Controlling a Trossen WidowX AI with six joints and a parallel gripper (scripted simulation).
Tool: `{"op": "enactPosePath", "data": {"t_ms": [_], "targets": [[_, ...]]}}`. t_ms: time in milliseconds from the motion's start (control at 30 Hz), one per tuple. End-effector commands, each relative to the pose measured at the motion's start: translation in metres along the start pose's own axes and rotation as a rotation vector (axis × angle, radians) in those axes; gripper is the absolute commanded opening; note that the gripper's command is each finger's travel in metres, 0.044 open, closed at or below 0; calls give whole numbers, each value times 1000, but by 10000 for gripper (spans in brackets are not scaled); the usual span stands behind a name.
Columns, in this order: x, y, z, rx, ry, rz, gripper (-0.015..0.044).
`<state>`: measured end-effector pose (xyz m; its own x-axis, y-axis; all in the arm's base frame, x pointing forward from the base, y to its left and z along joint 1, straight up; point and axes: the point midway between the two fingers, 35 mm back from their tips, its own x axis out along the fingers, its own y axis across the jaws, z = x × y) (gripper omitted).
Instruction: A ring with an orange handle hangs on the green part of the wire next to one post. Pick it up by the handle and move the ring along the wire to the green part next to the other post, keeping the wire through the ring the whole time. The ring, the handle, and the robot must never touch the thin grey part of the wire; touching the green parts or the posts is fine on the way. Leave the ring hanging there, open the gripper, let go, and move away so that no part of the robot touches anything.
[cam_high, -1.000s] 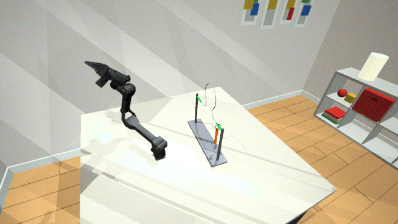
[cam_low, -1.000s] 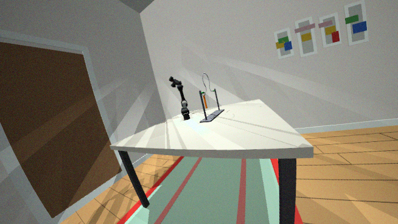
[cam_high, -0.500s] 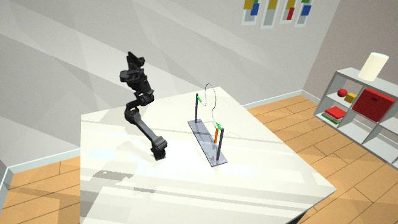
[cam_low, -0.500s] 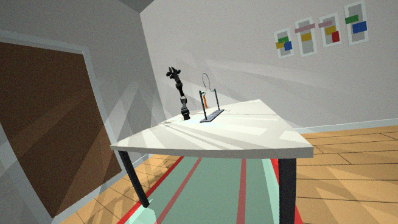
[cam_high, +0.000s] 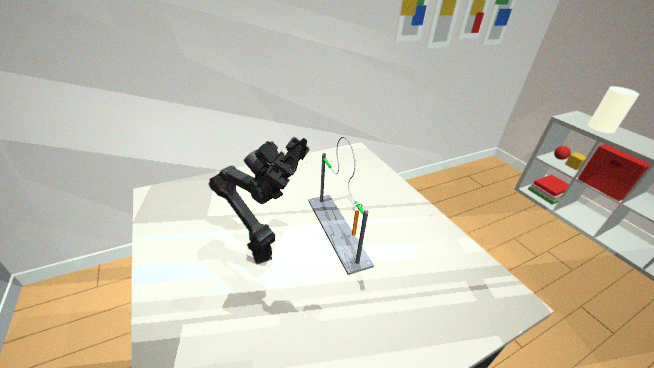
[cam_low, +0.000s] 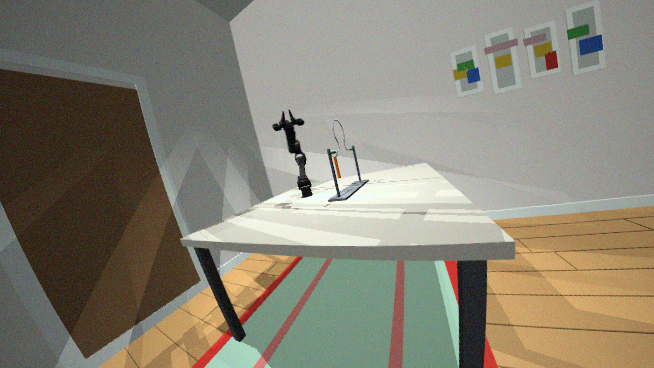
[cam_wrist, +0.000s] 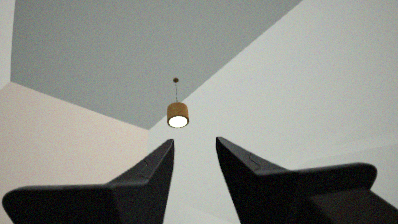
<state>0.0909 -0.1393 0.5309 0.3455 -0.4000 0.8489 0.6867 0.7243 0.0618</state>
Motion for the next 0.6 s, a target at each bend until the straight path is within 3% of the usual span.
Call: {"op": "enactPosePath", "data": {"t_ms": [0, 267, 567], "targets": [[-15, -5, -65, -61, 188, 56, 160], [-76, -6, -187, -96, 541, 216, 160], [-185, 9, -278, -19, 871, 434, 160]]}}
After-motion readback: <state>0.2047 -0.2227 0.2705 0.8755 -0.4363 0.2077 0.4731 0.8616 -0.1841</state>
